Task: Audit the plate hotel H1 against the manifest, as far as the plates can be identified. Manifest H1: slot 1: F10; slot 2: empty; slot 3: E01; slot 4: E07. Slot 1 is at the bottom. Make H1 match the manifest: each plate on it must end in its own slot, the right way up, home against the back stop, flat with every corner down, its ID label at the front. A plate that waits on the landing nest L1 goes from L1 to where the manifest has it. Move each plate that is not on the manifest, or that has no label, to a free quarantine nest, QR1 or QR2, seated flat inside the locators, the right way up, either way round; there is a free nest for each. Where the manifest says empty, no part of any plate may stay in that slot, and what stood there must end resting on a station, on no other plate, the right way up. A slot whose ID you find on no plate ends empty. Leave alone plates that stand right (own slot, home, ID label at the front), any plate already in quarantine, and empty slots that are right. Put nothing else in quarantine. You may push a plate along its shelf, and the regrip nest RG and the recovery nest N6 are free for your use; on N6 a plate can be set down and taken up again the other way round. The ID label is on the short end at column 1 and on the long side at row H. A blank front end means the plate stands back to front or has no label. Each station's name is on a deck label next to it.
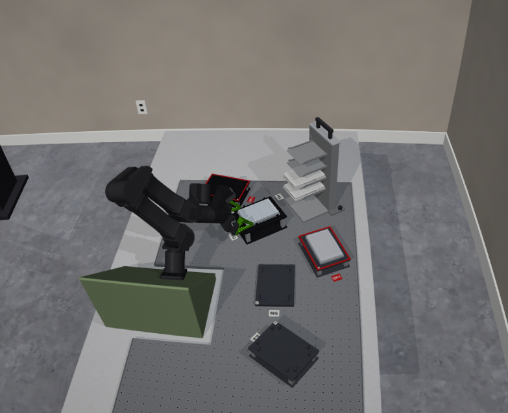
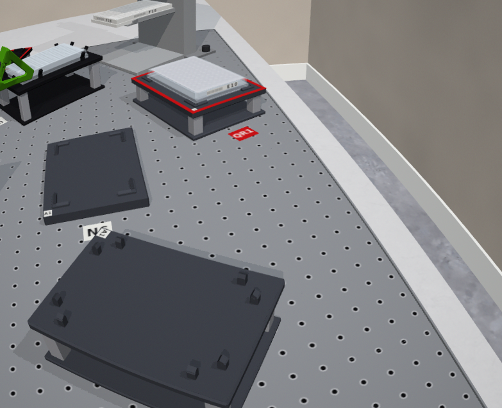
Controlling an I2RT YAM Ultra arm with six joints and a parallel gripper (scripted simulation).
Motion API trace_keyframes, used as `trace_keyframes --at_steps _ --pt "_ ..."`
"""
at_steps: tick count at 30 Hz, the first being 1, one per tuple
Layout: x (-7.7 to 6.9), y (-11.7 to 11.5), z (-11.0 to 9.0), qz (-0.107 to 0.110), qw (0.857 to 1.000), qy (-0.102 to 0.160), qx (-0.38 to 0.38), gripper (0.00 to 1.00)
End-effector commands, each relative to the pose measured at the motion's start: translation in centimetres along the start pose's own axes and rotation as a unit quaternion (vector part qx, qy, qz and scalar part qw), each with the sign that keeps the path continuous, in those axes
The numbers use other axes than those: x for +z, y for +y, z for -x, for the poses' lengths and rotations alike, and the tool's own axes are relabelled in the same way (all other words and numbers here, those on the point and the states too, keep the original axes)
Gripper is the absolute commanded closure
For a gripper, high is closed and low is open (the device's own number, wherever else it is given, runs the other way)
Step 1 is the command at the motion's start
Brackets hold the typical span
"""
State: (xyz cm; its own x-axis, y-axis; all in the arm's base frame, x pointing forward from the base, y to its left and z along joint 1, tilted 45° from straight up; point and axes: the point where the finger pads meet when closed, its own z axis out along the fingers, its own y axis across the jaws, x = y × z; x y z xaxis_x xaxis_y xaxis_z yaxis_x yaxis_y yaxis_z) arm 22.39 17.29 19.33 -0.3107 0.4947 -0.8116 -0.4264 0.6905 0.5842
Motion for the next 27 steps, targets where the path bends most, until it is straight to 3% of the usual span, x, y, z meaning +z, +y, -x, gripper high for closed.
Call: trace_keyframes --at_steps 1,27 --pt "-0.2 0.1 0.7 -0.002 1.000 -0.002 0.000 0.00" --pt "-2.6 0.1 4.0 -0.002 1.000 -0.002 0.000 0.00"
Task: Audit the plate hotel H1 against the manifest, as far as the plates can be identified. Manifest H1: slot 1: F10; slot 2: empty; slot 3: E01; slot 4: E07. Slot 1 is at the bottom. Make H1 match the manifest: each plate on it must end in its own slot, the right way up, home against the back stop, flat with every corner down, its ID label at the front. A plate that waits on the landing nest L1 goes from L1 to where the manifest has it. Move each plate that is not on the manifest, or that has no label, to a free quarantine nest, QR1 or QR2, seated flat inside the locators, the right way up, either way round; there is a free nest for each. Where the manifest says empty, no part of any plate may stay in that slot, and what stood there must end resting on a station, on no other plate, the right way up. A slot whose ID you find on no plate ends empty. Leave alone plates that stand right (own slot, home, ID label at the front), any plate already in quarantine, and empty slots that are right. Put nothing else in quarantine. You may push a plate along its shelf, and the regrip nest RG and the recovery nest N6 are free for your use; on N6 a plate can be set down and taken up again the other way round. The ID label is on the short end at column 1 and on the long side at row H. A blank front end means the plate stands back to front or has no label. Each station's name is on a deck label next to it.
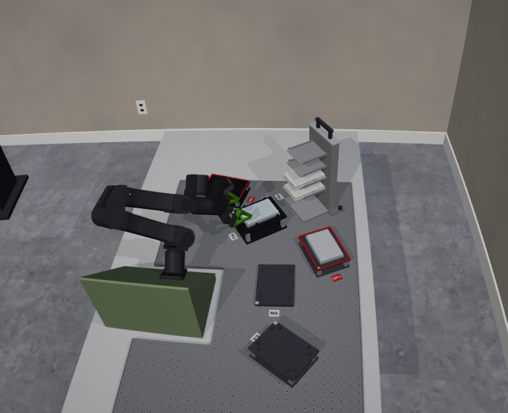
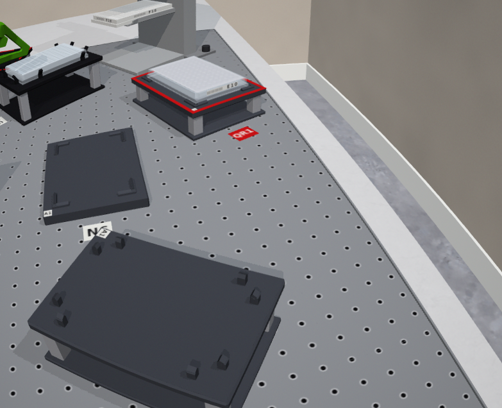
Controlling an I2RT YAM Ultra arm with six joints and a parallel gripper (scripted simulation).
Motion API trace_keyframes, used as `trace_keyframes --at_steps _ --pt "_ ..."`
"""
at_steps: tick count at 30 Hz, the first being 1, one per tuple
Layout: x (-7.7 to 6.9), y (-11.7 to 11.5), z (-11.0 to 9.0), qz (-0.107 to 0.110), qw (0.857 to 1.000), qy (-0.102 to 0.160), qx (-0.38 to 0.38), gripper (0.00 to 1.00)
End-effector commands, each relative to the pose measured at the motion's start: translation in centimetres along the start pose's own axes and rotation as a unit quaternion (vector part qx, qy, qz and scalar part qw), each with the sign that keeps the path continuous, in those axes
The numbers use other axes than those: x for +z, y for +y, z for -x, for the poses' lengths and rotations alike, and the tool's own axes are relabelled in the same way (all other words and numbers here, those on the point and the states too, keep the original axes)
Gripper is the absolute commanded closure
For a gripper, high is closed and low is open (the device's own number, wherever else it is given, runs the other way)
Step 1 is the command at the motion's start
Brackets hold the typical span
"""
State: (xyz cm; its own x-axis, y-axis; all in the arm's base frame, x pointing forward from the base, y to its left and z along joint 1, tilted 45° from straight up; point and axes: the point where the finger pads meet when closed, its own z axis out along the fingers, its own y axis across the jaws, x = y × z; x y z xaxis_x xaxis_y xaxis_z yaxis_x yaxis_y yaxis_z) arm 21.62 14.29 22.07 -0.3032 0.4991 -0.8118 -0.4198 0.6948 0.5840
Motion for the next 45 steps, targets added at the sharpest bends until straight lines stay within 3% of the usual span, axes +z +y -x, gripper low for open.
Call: trace_keyframes --at_steps 1,22,45 --pt "-0.4 0.2 0.6 0.002 1.000 0.002 0.000 0.00" --pt "-2.0 0.3 2.9 0.002 1.000 0.002 -0.001 0.00" --pt "-4.7 0.2 7.7 0.001 1.000 0.004 -0.003 0.00"
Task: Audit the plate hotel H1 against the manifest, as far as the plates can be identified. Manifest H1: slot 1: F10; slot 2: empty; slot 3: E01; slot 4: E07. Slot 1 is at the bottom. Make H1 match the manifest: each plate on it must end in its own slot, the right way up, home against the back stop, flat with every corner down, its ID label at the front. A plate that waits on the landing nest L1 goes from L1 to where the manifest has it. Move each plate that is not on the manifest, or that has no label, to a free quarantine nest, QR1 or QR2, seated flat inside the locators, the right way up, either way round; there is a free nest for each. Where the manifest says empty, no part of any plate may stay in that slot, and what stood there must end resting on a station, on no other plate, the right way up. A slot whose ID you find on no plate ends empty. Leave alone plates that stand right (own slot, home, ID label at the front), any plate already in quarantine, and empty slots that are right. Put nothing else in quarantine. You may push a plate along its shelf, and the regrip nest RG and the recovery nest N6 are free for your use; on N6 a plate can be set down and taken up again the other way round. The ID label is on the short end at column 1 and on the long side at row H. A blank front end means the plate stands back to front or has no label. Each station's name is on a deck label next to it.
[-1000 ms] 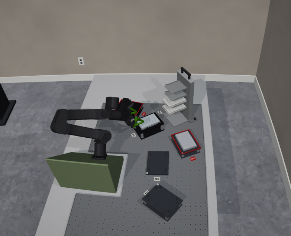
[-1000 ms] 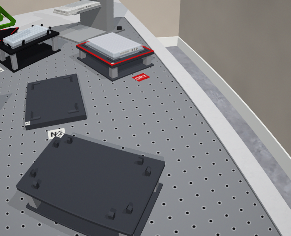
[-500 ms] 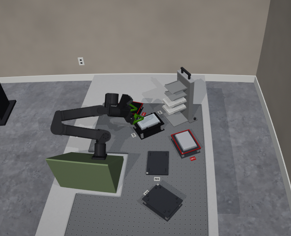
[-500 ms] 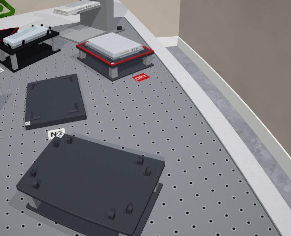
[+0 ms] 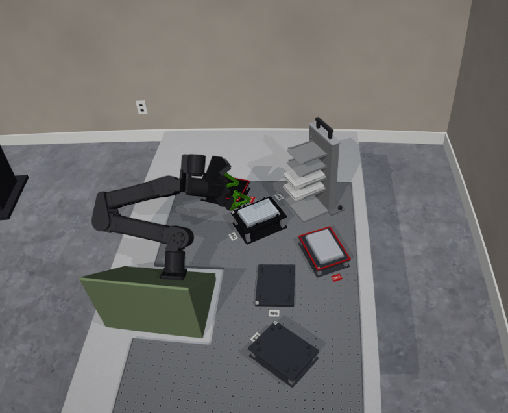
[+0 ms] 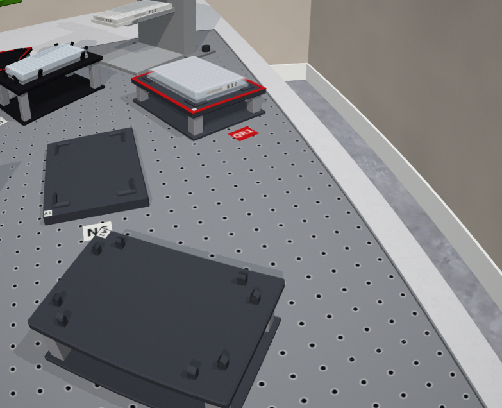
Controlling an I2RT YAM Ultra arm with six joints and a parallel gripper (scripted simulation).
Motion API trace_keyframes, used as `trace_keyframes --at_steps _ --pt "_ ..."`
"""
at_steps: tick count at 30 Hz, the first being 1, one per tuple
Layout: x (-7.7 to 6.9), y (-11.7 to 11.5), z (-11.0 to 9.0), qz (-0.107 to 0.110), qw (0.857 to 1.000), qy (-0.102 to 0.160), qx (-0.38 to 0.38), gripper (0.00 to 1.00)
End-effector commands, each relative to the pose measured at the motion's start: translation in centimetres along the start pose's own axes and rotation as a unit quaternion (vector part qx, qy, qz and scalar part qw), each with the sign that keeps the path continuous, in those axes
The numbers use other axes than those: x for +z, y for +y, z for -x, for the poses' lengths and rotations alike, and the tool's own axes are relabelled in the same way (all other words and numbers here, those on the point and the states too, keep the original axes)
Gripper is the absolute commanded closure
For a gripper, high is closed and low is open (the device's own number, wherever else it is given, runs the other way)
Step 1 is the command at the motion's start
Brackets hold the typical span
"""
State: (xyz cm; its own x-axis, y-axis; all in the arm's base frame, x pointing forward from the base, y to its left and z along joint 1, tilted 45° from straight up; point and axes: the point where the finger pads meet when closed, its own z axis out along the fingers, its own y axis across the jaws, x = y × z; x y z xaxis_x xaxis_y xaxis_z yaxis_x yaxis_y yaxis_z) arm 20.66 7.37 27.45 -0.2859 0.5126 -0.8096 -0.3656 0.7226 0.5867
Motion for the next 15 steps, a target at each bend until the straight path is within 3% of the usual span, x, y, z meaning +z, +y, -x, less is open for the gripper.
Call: trace_keyframes --at_steps 1,15 --pt "-0.5 1.4 0.4 0.031 0.999 0.015 -0.005 0.00" --pt "-2.0 1.3 3.2 0.030 0.999 0.016 -0.004 0.00"
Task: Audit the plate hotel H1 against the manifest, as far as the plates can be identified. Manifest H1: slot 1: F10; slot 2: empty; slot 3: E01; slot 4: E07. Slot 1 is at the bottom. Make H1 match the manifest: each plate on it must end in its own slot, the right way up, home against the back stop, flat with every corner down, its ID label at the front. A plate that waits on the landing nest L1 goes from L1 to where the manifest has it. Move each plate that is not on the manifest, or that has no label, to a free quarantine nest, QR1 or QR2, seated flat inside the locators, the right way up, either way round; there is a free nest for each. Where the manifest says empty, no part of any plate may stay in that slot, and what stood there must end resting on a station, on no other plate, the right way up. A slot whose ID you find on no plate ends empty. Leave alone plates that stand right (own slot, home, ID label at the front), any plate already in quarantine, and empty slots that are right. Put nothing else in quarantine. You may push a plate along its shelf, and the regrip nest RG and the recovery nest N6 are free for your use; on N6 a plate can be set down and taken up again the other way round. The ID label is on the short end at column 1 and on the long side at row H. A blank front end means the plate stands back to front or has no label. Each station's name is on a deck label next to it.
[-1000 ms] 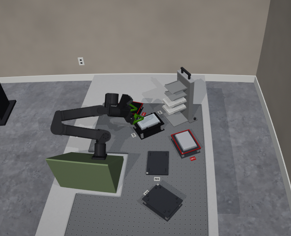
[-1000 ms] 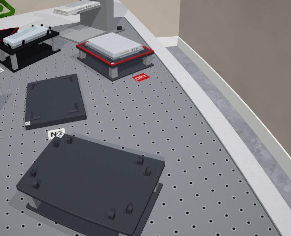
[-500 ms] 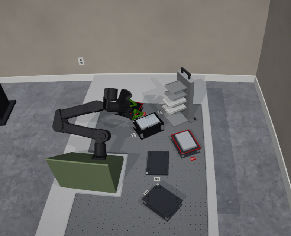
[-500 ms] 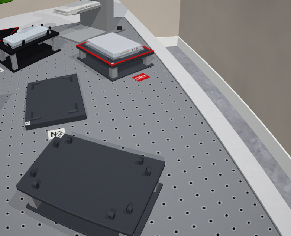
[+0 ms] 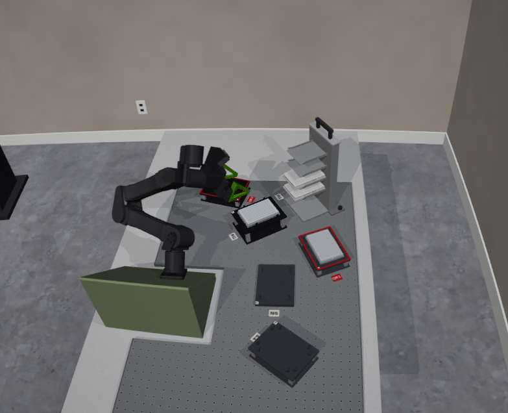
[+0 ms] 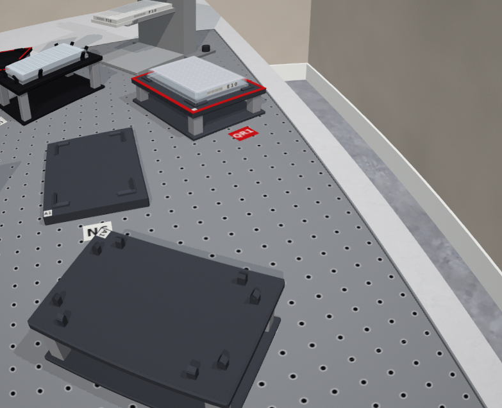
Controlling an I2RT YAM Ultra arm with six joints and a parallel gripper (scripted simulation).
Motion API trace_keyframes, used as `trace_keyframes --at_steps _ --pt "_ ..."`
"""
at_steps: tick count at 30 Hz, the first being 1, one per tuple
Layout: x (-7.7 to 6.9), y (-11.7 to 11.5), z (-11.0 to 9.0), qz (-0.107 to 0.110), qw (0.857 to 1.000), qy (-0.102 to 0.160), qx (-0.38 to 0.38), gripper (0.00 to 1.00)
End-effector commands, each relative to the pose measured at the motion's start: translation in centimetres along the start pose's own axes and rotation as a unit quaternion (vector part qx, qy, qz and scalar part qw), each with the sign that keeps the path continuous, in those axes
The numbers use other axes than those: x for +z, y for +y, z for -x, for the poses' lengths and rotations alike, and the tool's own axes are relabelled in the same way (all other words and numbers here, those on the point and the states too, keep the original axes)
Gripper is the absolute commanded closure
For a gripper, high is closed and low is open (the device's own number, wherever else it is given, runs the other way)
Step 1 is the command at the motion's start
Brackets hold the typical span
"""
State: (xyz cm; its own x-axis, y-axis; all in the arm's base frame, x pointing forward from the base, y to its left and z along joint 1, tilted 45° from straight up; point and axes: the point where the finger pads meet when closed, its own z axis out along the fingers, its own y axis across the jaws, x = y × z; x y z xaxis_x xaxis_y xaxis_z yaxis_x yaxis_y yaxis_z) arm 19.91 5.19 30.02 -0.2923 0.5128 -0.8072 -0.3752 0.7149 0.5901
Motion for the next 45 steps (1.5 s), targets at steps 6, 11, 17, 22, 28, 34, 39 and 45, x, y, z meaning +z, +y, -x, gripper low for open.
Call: trace_keyframes --at_steps 6,11,17,22,28,34,39,45 --pt "-0.6 1.0 0.7 0.024 1.000 0.014 -0.006 0.00" --pt "-0.3 2.0 0.9 0.040 0.998 0.029 -0.033 0.00" --pt "0.0 3.3 1.1 0.061 0.995 0.049 -0.070 0.00" --pt "0.4 4.9 1.3 0.087 0.987 0.073 -0.115 0.00" --pt "0.9 6.8 1.6 0.119 0.973 0.103 -0.169 0.00" --pt "1.2 8.1 1.8 0.139 0.961 0.122 -0.204 0.00" --pt "1.6 9.7 2.1 0.164 0.944 0.145 -0.248 0.00" --pt "2.0 11.7 2.4 0.194 0.918 0.173 -0.299 0.00"
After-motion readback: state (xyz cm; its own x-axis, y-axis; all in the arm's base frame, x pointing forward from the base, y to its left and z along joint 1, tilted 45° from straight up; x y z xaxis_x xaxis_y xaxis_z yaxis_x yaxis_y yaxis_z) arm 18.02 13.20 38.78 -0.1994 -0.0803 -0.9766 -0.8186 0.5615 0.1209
